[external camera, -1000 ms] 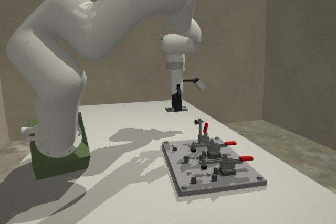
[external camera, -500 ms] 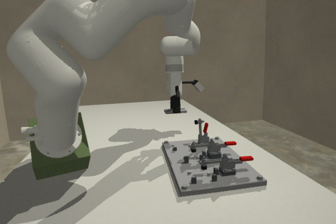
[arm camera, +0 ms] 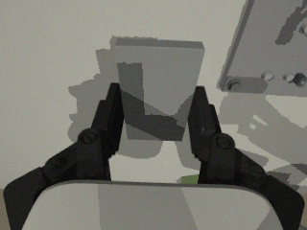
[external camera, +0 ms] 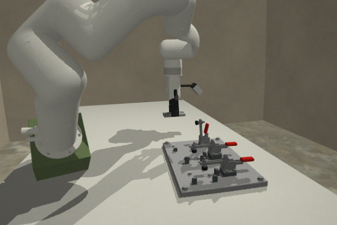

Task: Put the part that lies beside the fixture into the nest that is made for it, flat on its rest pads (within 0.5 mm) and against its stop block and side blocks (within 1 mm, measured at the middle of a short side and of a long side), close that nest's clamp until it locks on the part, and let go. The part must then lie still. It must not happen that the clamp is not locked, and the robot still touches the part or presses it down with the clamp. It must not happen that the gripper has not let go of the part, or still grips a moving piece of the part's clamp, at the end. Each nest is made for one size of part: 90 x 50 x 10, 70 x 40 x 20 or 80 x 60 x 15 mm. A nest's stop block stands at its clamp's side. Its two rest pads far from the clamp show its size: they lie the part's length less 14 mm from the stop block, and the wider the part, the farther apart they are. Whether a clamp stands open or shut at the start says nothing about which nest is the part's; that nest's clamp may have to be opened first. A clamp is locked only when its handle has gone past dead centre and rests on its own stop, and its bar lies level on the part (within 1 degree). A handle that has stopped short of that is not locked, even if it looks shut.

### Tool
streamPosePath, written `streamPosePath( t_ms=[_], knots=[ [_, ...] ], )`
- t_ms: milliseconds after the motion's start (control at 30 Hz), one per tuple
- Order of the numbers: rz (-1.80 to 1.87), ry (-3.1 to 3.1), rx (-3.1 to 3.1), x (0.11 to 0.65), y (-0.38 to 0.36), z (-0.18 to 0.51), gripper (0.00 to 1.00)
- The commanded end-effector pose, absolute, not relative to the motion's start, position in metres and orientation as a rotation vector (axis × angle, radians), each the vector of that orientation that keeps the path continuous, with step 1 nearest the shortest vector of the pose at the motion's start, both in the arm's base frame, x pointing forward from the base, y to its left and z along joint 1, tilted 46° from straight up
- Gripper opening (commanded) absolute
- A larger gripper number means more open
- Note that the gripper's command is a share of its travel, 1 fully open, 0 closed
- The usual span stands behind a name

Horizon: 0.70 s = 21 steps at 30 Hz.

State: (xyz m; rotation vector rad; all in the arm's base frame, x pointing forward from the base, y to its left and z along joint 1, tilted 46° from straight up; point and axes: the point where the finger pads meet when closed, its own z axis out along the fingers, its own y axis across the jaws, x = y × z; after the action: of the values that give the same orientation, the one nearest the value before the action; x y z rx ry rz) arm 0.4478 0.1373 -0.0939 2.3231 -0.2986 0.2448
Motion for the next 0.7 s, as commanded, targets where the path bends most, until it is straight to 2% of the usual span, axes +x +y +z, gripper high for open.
streamPosePath(
  t_ms=[0, 667],
  knots=[
    [0.250, -0.299, 2.326, 0.4469, 0.1370, -0.0959, 0.00],
    [0.250, -0.299, 2.326, 0.4442, 0.1342, -0.0998, 0.00]
  ],
)
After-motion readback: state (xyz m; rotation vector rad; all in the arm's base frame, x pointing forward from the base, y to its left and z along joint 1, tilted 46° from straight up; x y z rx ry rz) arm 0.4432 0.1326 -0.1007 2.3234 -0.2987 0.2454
